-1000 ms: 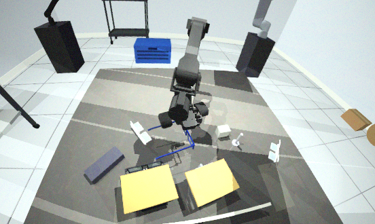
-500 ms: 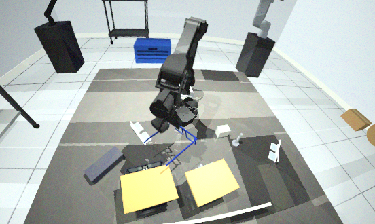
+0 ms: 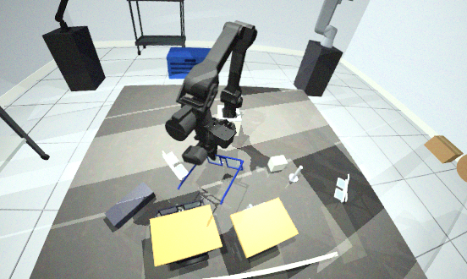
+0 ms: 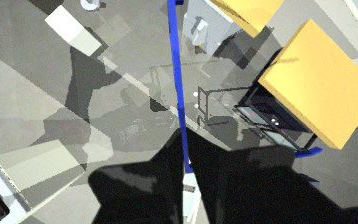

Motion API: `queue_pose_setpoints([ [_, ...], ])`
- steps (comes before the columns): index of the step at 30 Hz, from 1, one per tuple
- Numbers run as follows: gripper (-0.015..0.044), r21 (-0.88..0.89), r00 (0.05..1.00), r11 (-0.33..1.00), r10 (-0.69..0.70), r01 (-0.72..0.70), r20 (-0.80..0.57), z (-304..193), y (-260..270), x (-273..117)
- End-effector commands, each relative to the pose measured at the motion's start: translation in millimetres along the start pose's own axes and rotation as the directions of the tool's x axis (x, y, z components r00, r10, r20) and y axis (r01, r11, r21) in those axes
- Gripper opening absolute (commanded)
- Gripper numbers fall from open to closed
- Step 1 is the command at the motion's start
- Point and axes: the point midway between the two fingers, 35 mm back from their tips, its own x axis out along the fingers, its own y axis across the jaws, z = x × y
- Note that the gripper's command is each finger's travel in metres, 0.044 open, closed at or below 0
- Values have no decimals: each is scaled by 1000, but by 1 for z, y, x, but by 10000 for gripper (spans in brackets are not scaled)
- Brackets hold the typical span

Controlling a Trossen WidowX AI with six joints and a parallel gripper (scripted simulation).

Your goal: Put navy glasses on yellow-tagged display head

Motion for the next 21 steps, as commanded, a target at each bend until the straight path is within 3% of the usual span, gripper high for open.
queue_pose_setpoints([
  [1, 0, -101, 1000, 995, -14, 17, 27, -5, -4, -5],
  [21, 0, -579, 984, 797, -115, 172, 135, -39, -23, -30],
])
